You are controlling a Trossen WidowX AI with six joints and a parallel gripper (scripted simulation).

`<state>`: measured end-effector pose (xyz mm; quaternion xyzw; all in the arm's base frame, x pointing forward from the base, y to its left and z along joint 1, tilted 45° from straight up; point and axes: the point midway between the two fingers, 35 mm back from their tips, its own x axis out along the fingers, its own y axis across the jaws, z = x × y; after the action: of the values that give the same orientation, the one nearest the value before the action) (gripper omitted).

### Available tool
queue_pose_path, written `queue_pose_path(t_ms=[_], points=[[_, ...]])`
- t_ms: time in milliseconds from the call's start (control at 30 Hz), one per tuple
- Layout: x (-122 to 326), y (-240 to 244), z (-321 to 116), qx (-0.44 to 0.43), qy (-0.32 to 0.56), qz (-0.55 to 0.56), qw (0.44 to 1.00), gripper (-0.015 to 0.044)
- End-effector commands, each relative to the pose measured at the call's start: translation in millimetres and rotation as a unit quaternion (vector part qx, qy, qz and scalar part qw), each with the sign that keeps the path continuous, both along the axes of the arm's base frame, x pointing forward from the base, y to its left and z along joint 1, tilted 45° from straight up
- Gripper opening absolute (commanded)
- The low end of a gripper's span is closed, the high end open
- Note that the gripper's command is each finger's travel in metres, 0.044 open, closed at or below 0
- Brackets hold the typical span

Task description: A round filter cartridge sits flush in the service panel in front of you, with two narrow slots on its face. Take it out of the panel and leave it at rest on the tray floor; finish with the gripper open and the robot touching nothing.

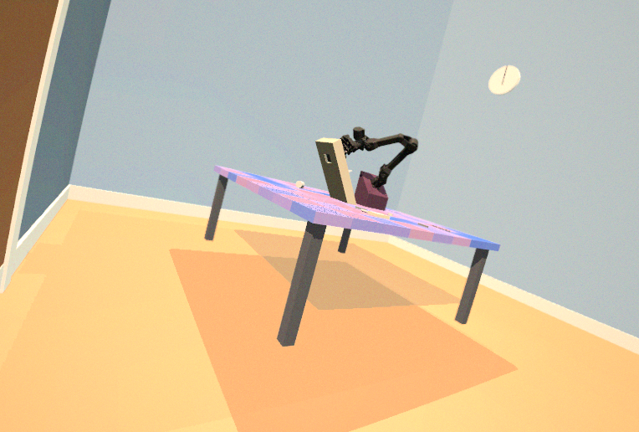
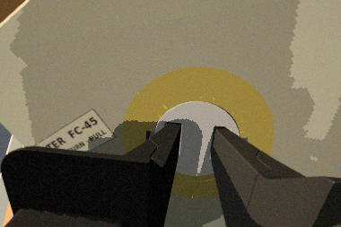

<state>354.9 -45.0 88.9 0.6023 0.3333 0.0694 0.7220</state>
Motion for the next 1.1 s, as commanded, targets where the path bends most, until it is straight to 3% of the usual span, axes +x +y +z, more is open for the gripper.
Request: queue_pose_path(t_ms=[0,400,1067], points=[[-12,-12,6,-0.001,0.004,-0.004,1.0,0.0],[-53,-34,29,-0.003,0.001,0.0,1.0,0.0],[-69,-16,7,-0.003,0.001,0.0,1.0,0.0]])
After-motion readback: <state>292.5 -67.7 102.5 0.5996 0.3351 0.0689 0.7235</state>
